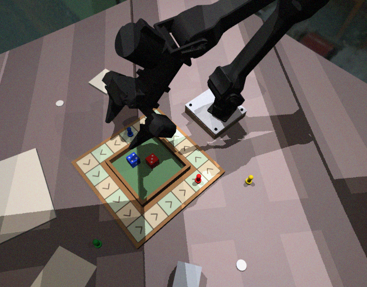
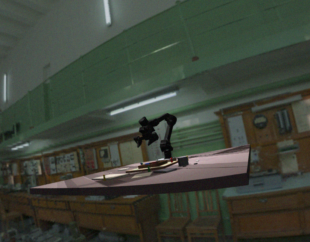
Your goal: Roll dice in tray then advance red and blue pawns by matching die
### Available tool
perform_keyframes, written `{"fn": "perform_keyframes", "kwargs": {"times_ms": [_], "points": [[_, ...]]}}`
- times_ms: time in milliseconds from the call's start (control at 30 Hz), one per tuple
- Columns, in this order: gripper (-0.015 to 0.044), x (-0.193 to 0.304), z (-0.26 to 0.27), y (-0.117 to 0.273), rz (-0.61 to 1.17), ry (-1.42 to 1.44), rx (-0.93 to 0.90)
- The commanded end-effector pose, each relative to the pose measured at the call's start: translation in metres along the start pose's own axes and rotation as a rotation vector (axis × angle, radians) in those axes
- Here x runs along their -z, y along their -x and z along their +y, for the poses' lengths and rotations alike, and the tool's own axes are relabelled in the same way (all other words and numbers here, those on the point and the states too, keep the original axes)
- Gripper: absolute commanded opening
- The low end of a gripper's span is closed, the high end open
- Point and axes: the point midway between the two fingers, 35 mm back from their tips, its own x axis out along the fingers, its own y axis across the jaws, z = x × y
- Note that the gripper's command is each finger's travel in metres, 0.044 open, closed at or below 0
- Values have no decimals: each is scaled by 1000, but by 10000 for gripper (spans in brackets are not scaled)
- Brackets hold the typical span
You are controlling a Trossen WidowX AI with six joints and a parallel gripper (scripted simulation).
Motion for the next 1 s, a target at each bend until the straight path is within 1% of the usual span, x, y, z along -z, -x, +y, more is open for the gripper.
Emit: {"fn": "perform_keyframes", "kwargs": {"times_ms": [0, 400, 467, 500, 533, 600, 833, 967], "points": [[440, 1, -1, -7, 111, -4, -2], [440, 17, 1, -41, 766, 10, 5], [440, 18, 1, -43, 801, 15, 6], [440, 17, 1, -42, 730, -4, 2], [440, 17, 1, -42, 730, -4, 2], [387, 20, 11, -41, 735, 28, -13], [204, 64, 100, -18, 778, 364, -169], [200, 97, 138, 4, 793, 565, -257]]}}
